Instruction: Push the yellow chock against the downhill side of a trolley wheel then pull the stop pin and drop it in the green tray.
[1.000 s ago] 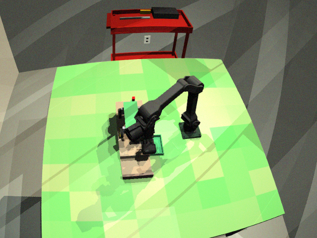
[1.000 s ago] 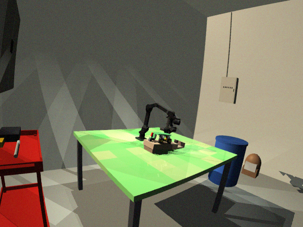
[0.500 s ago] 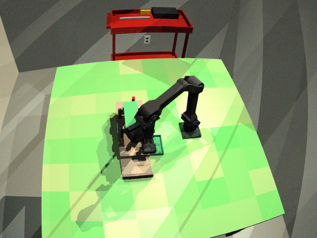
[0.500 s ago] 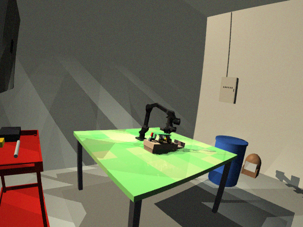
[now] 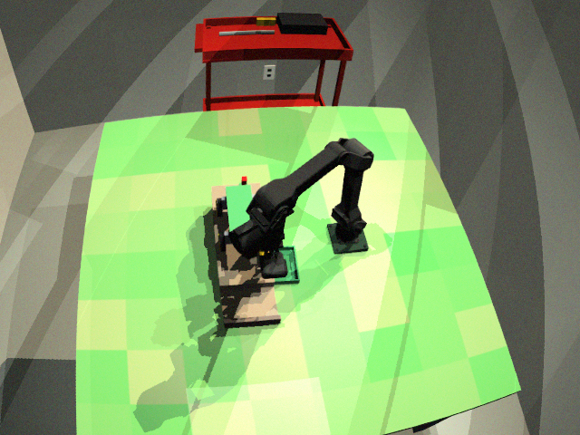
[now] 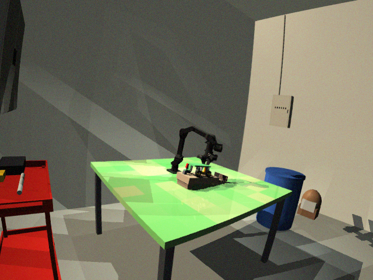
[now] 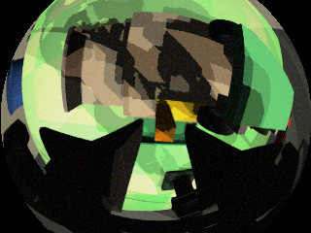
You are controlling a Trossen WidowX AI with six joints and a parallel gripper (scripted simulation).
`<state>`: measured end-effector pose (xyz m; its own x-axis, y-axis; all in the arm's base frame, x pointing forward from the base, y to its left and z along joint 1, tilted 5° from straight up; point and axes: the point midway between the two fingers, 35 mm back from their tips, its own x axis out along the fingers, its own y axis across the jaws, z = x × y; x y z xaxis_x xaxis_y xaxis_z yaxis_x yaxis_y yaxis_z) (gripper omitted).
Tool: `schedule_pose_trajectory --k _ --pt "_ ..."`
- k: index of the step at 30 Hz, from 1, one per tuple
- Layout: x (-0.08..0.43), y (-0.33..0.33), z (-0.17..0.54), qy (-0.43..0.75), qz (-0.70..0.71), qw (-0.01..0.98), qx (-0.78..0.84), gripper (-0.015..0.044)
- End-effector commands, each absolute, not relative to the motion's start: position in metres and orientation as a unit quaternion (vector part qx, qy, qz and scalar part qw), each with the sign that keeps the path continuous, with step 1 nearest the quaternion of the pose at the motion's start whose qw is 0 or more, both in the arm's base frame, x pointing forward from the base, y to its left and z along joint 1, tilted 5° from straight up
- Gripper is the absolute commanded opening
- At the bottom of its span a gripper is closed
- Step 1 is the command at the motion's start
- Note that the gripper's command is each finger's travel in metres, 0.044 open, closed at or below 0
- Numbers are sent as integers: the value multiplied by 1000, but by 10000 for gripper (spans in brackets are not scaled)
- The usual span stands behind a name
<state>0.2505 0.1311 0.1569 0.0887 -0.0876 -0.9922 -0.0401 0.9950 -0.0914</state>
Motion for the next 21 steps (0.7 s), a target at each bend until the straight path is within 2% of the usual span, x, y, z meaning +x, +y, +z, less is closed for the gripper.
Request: schedule_pose_trajectory --k 1,10,14,18,21 --pt "250 133 171 670 -16 740 -46 190" --pt "249 136 197 670 -16 740 -46 190" --pt "248 134 190 672 -15 739 -46 295" --pt "259 140 207 630 -4 776 -31 190" --pt "266 129 211 626 26 776 -75 190"
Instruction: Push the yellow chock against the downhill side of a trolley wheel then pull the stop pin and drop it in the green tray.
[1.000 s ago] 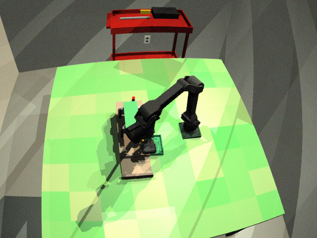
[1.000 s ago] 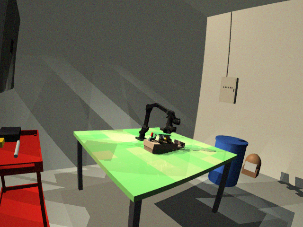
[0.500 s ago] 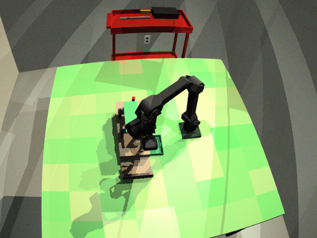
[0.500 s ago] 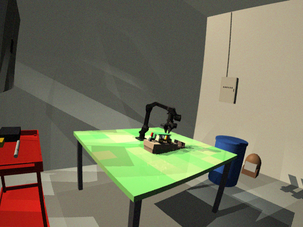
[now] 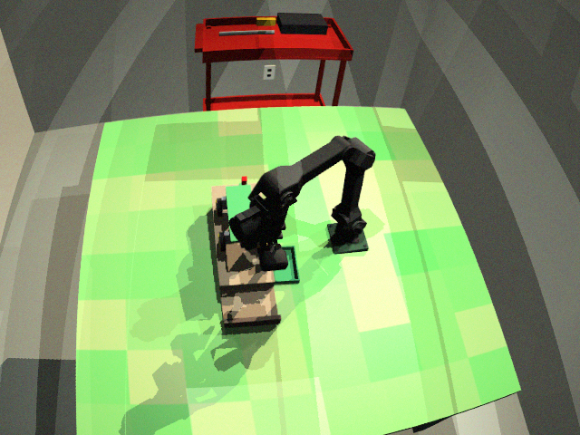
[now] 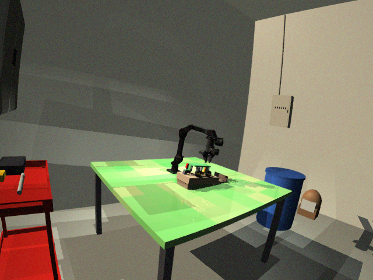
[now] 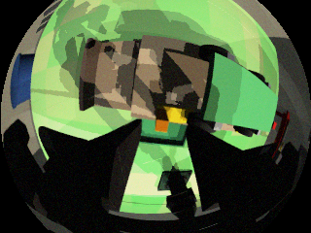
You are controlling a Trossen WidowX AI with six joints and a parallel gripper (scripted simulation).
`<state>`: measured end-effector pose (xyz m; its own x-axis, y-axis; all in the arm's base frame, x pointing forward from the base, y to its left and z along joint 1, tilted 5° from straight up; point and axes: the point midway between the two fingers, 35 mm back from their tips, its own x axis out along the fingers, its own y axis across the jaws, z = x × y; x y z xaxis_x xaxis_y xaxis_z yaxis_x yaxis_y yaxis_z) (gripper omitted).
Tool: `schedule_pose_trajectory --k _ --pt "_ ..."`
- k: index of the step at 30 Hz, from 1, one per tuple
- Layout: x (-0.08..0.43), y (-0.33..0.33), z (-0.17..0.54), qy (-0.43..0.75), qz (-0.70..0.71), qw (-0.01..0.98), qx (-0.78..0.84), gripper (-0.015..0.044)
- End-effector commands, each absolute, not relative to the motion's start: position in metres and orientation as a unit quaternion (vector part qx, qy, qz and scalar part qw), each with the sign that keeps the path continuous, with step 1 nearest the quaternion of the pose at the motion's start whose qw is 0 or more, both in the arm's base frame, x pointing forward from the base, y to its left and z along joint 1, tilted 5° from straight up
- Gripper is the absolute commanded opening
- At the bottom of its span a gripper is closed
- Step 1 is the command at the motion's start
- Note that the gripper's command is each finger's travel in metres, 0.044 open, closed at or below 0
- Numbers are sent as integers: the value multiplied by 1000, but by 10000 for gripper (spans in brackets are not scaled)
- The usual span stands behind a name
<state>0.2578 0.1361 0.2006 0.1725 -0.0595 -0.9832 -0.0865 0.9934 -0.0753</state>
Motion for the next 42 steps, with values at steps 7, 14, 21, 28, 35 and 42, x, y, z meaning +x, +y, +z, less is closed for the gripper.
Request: schedule_pose_trajectory --k 7,14,21,28,35,42 --pt "280 98 217 619 87 760 -179 190" --pt "290 65 223 611 145 726 -280 190" --pt "297 31 228 599 205 677 -374 190" --pt "299 -3 234 584 265 615 -459 190" --pt "298 -38 240 564 326 541 -532 190" --pt "292 -72 245 538 389 459 -591 190"
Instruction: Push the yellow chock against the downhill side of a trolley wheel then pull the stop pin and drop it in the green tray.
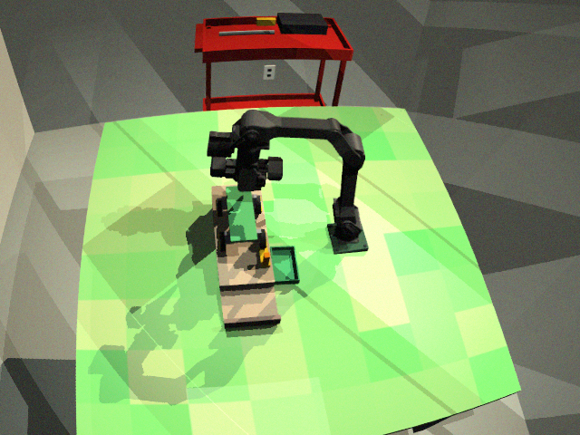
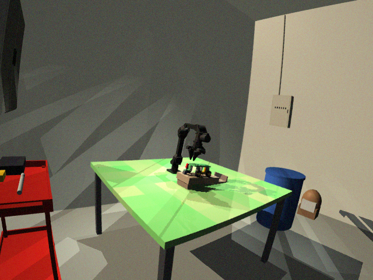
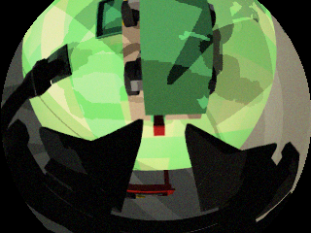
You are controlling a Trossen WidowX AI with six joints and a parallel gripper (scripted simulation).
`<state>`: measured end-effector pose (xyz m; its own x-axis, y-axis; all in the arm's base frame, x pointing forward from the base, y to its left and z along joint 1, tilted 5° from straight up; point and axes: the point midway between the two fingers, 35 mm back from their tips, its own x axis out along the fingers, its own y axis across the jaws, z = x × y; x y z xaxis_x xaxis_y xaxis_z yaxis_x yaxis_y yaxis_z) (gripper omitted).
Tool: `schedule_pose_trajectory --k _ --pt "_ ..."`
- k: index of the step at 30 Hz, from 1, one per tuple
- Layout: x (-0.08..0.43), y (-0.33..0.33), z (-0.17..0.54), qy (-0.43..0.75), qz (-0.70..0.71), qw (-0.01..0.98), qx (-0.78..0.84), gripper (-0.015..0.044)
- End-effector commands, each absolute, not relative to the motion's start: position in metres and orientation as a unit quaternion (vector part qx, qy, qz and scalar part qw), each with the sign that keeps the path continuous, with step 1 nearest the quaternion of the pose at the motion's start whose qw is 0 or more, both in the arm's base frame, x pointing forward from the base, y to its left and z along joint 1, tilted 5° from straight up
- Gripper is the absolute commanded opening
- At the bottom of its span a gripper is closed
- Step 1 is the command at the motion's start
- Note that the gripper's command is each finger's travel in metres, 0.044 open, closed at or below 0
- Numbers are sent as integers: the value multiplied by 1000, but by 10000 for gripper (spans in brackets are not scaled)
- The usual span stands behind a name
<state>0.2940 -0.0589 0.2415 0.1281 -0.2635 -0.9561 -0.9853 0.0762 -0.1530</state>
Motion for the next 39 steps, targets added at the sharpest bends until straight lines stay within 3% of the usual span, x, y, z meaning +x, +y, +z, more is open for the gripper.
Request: schedule_pose_trajectory --k 1,39 --pt "292 -76 246 534 397 448 -597 190" --pt "295 -90 211 531 402 440 -602 190"
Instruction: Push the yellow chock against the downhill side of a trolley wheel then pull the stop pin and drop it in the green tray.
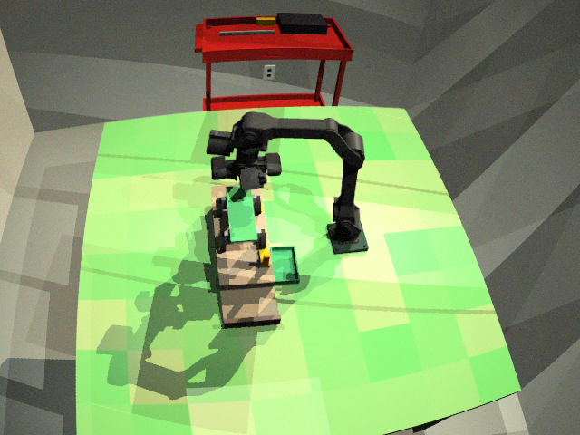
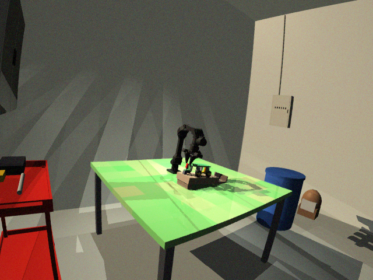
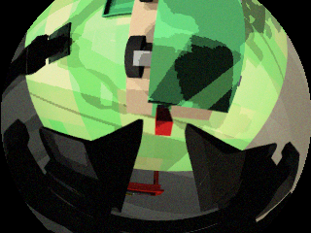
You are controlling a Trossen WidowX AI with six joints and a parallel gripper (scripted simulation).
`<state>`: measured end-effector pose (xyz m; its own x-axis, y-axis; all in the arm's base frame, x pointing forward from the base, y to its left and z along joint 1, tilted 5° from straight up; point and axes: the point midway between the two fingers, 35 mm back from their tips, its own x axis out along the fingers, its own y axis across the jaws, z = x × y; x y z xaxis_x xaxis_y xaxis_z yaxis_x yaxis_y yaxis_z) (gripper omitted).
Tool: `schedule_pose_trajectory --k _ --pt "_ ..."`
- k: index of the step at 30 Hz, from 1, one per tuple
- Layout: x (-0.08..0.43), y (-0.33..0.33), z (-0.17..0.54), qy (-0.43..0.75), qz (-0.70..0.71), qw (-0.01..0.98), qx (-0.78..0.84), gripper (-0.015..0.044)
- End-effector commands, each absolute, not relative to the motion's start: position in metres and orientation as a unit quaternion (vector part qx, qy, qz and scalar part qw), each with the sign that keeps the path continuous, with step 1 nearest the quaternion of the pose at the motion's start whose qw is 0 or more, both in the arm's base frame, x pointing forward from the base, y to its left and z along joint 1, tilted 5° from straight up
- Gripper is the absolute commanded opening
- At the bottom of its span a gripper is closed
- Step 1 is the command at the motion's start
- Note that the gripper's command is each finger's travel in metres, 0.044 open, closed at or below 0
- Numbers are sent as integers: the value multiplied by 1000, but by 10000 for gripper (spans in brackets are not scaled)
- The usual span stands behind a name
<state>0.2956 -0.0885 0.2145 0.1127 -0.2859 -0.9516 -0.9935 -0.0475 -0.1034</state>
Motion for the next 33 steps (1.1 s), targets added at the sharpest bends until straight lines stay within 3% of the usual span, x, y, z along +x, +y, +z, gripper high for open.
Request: schedule_pose_trajectory --k 1,23,28,33 --pt "296 -90 209 531 402 440 -602 190" --pt "299 -99 180 531 402 440 -602 190" --pt "299 -98 184 532 401 439 -603 59" --pt "299 -98 184 532 401 439 -603 25"
